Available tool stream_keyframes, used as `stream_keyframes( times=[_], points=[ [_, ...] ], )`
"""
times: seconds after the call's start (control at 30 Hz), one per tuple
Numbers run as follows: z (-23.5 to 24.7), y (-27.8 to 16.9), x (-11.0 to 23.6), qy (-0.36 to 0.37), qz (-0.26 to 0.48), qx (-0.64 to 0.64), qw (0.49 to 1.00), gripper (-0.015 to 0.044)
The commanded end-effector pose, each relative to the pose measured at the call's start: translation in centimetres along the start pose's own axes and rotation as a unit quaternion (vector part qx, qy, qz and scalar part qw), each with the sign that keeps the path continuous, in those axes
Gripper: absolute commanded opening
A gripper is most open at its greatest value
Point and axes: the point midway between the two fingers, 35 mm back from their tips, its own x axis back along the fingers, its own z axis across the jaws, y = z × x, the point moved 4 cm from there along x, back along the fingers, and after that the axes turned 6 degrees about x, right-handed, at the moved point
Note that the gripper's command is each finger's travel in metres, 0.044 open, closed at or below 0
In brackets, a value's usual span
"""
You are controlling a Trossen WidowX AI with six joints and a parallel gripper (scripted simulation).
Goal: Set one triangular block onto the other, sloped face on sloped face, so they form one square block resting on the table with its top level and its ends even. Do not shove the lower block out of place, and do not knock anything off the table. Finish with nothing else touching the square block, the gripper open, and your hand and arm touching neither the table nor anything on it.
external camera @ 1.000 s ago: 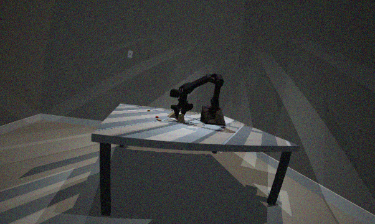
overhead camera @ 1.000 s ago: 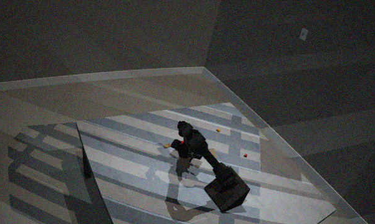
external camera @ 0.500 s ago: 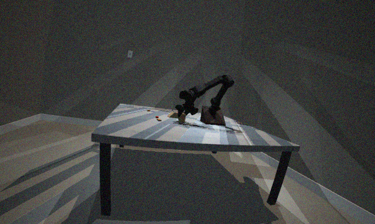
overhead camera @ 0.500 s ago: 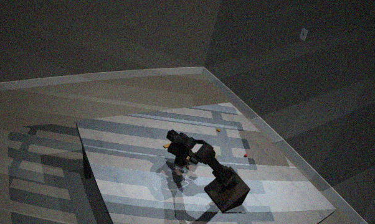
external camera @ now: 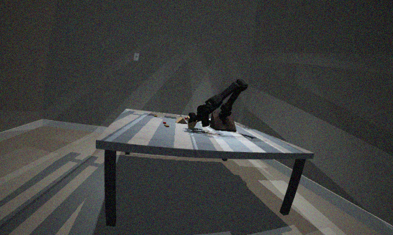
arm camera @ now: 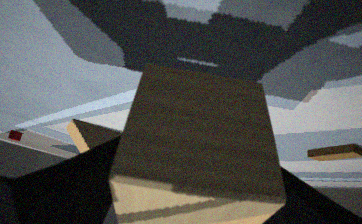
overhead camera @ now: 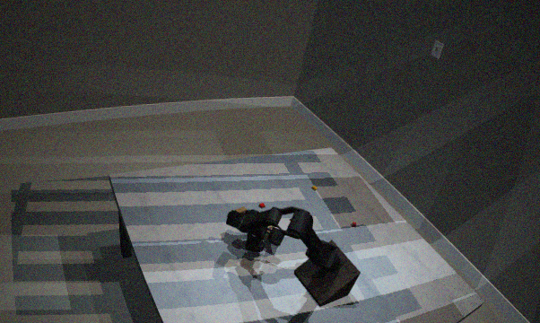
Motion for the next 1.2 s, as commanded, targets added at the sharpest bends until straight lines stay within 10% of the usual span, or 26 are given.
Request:
stream_keyframes(
  times=[0.0,0.2,0.77,1.17],
  points=[
    [-0.2,0.9,0.4,0.002,0.052,-0.005,0.999,0.0000],
    [-0.3,2.3,0.7,0.009,0.121,-0.006,0.993,0.0000],
    [-0.1,1.8,0.4,0.011,0.088,-0.002,0.996,0.0440],
    [-0.2,1.0,1.1,0.011,0.087,-0.003,0.996,0.0440]
  ],
)
